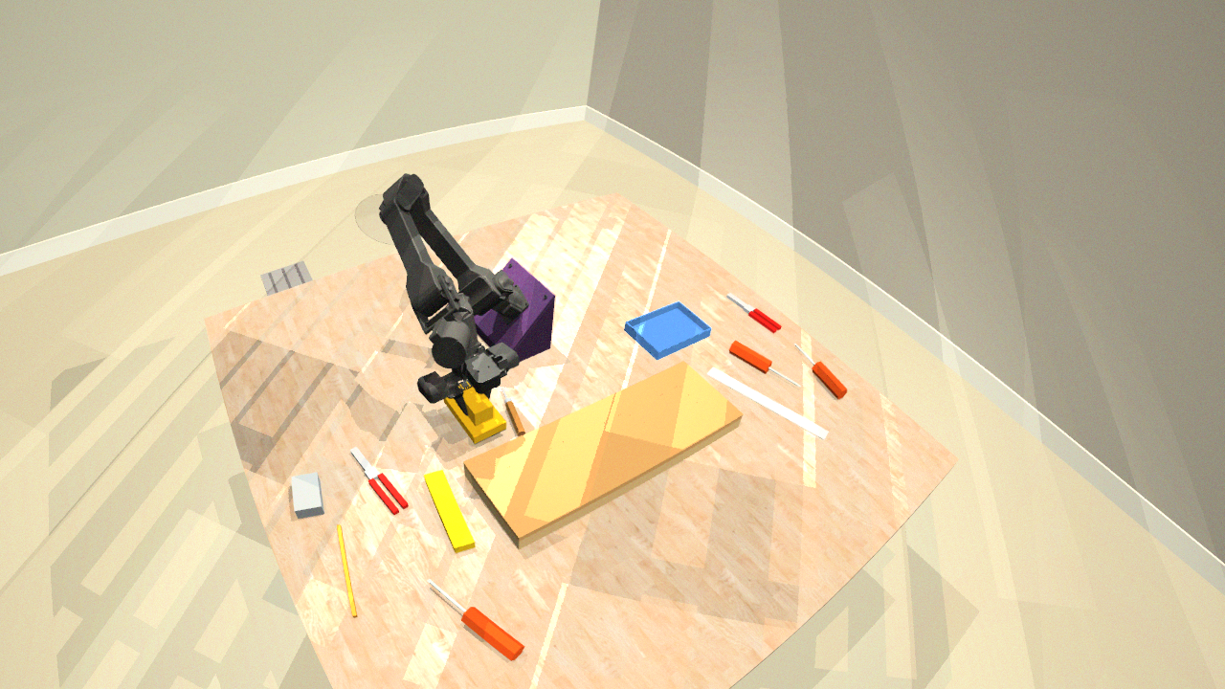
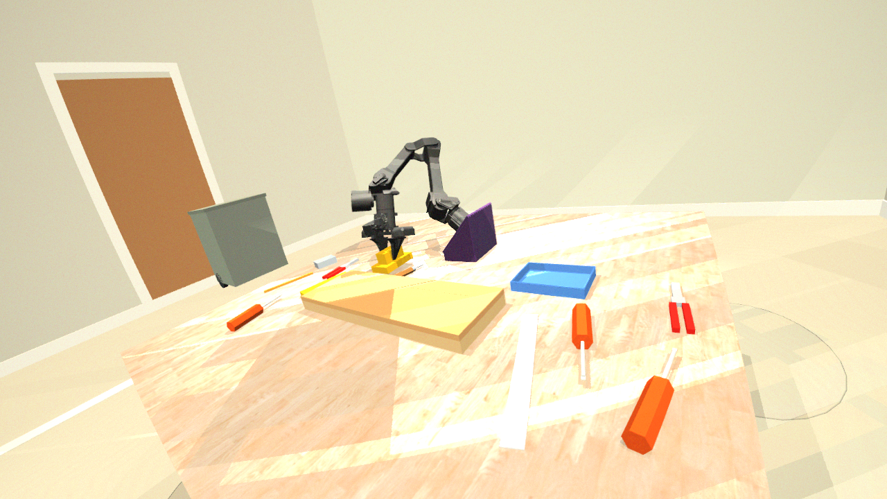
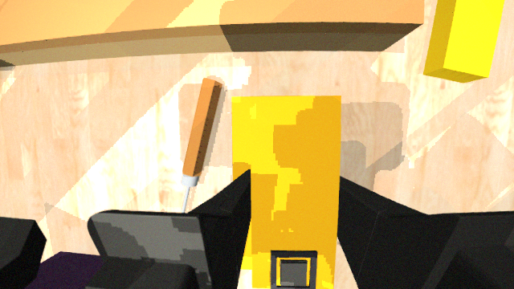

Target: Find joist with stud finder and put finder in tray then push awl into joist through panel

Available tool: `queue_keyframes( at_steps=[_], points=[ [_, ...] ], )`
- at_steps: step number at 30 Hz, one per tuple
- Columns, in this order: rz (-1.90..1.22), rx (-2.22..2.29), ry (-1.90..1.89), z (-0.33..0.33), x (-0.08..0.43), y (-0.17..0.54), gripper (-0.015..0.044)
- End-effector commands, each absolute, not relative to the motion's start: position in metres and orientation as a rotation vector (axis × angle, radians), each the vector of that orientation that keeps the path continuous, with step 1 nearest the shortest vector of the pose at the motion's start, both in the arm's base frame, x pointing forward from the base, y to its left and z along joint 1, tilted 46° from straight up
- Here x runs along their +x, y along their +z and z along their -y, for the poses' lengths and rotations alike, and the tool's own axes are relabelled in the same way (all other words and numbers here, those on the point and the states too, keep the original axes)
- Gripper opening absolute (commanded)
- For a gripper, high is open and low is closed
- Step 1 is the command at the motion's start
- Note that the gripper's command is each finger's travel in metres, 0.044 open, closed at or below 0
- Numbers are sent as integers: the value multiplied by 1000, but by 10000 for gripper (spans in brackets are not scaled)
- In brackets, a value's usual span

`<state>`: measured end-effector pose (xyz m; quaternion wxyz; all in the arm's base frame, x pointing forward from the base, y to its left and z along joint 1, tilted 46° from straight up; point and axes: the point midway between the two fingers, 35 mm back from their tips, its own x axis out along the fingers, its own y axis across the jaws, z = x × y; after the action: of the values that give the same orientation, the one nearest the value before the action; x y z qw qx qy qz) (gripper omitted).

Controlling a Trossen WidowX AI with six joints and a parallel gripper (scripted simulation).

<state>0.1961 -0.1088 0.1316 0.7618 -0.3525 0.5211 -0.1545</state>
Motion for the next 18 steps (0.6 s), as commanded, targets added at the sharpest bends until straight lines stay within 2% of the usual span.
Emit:
queue_keyframes(
  at_steps=[1,18],
  points=[
    [-1122,-756,-339,99,198,145,0],
    [-1119,-769,-345,62,186,184,0]
  ],
)
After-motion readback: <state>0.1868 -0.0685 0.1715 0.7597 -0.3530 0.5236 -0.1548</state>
